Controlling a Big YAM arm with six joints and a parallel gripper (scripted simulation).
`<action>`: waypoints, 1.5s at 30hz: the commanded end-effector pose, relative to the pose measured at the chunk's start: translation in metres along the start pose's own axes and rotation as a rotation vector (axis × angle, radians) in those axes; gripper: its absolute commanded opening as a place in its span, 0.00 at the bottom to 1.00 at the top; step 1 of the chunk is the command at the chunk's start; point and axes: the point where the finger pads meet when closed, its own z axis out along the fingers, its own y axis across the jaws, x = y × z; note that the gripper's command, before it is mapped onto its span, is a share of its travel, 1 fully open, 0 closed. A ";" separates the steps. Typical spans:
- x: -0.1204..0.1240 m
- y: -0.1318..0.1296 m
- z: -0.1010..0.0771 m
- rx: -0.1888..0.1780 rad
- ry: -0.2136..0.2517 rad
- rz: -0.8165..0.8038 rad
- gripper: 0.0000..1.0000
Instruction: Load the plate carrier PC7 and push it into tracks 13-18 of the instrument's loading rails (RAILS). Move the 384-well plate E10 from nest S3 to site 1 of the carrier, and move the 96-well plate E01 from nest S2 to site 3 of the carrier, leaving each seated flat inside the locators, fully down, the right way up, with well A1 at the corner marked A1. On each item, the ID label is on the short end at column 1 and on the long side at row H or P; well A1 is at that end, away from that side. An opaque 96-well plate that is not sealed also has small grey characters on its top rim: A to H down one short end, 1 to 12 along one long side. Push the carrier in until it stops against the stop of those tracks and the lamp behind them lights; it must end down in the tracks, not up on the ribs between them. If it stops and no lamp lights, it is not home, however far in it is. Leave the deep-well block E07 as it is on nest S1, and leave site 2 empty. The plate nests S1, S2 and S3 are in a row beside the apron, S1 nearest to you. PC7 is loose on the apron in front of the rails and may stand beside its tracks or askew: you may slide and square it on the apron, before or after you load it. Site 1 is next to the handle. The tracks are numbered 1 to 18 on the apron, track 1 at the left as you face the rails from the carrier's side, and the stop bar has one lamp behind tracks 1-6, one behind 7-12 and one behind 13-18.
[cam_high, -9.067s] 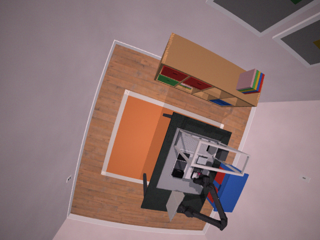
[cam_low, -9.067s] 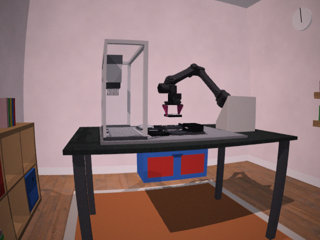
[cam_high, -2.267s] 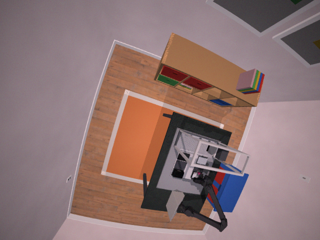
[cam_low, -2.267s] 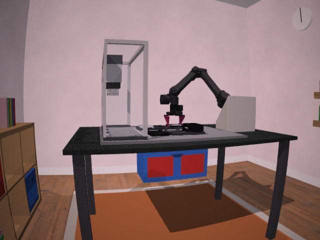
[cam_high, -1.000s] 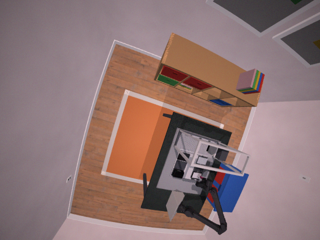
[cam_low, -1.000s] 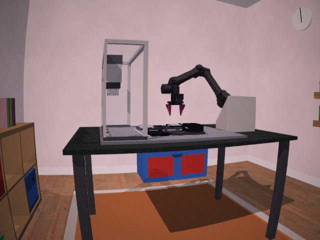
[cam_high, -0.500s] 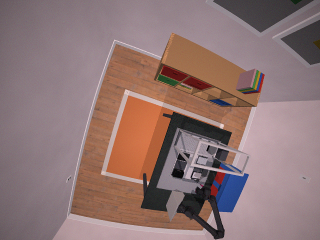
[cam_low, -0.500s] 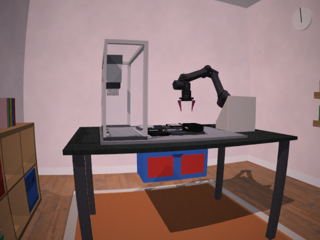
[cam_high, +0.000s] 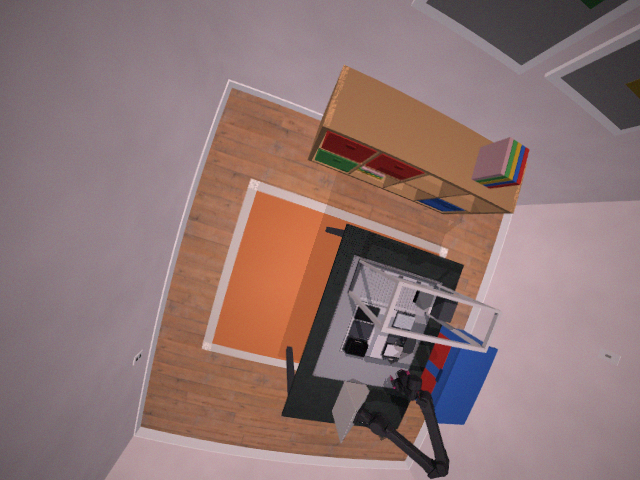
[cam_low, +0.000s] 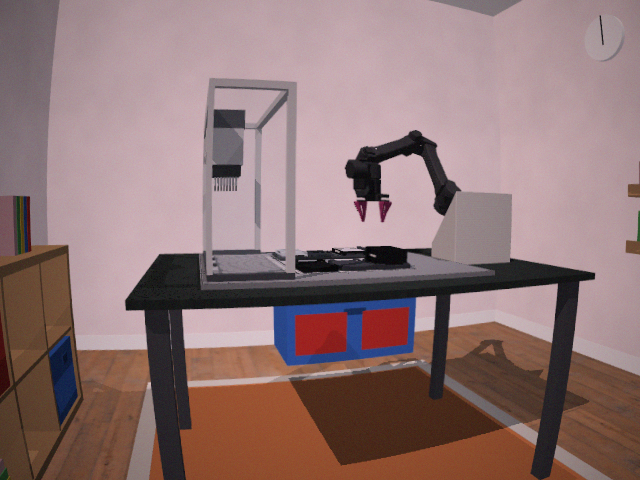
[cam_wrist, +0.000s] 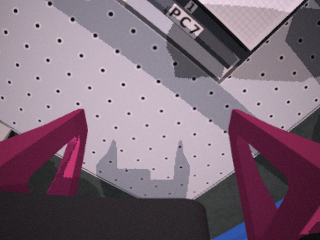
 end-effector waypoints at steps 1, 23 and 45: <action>-0.009 -0.003 -0.012 0.014 -0.022 0.121 0.80; -0.006 -0.008 -0.009 0.006 -0.027 0.705 0.80; -0.003 -0.003 0.049 0.004 -0.003 0.694 0.80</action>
